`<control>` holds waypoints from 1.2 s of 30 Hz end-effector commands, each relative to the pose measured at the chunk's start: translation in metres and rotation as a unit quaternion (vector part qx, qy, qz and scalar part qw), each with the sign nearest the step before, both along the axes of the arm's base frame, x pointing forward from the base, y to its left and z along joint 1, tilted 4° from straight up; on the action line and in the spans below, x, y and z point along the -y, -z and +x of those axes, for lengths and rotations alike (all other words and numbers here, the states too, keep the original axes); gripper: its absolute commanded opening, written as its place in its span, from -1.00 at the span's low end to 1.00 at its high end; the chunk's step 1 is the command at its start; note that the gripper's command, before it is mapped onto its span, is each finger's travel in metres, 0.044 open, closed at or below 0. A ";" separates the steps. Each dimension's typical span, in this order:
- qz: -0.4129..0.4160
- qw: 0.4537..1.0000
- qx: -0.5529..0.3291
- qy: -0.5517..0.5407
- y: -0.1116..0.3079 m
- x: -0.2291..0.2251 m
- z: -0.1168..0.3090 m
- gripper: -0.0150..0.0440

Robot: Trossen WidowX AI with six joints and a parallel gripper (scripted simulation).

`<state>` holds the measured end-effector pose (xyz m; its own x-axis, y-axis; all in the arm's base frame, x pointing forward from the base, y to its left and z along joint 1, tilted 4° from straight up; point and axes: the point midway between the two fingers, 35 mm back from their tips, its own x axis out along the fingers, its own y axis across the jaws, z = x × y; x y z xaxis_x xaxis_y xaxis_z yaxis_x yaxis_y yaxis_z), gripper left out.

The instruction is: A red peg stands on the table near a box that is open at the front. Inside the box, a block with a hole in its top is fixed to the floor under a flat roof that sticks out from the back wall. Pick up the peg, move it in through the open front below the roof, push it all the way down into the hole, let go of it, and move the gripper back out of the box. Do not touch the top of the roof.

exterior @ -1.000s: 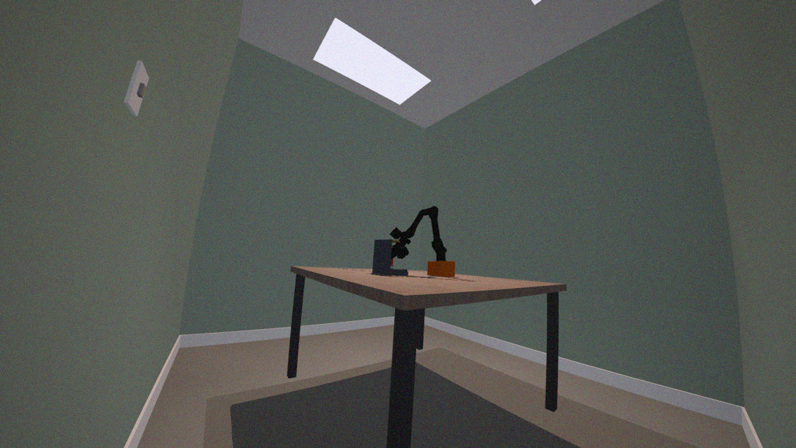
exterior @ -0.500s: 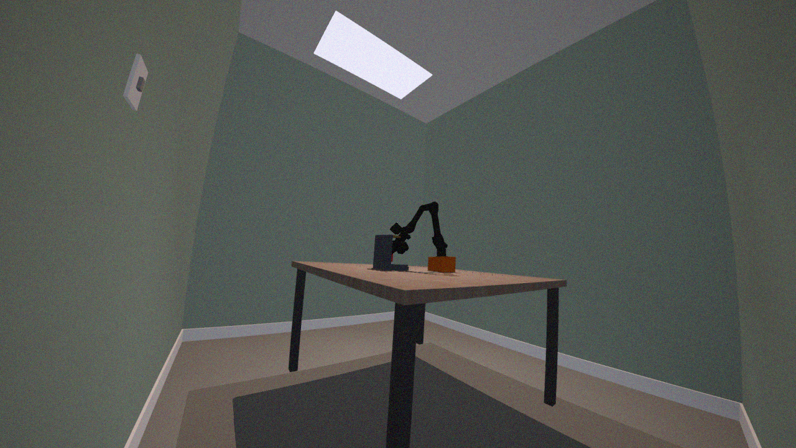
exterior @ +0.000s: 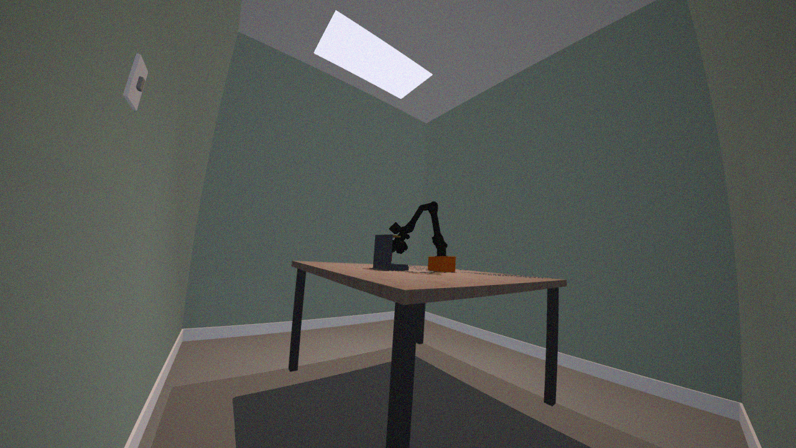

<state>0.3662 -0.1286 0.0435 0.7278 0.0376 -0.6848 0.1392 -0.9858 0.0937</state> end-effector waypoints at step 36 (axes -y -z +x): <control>0.000 1.000 0.001 0.004 0.021 0.005 0.006 -0.49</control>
<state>0.3723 -0.1335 0.0260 0.7304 0.0334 -0.6822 0.1350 -0.9862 0.0963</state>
